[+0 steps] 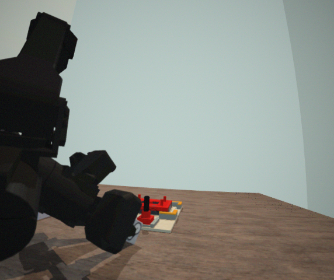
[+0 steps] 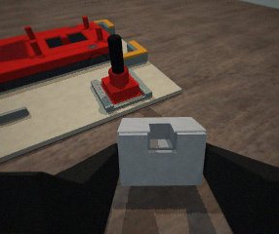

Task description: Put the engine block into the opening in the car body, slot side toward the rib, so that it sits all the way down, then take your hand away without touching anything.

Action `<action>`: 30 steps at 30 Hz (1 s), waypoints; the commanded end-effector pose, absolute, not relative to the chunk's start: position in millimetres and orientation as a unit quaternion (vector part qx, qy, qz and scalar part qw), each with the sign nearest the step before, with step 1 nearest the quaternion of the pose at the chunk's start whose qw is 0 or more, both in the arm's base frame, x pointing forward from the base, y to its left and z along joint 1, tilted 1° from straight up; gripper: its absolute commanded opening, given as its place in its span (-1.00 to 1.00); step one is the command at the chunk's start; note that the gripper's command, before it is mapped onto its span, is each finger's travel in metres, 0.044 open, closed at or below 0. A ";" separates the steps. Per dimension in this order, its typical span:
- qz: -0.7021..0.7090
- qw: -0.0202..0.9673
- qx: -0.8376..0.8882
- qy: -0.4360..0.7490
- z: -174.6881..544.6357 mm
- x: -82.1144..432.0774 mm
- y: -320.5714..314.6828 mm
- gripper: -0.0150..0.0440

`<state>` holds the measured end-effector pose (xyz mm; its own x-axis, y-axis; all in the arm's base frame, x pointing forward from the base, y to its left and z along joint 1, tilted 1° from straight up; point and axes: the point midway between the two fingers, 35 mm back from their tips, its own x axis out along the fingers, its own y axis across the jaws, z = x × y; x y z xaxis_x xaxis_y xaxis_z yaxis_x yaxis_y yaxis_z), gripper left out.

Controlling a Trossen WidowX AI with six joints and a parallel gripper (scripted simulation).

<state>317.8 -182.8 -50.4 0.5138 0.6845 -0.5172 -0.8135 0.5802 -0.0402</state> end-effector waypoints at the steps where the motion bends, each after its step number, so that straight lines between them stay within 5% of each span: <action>1: 0.437 0.857 -0.141 0.234 -53.6 317.1 -182.9 -0.49; 23: 0.437 0.857 -0.141 0.234 -53.6 317.1 -182.9 -0.49; 30: 0.436 0.859 -0.140 0.230 -50.6 317.8 -182.7 0.13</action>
<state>317.9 -182.8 -50.5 0.5145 0.6847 -0.5163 -0.8131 0.5807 -0.0402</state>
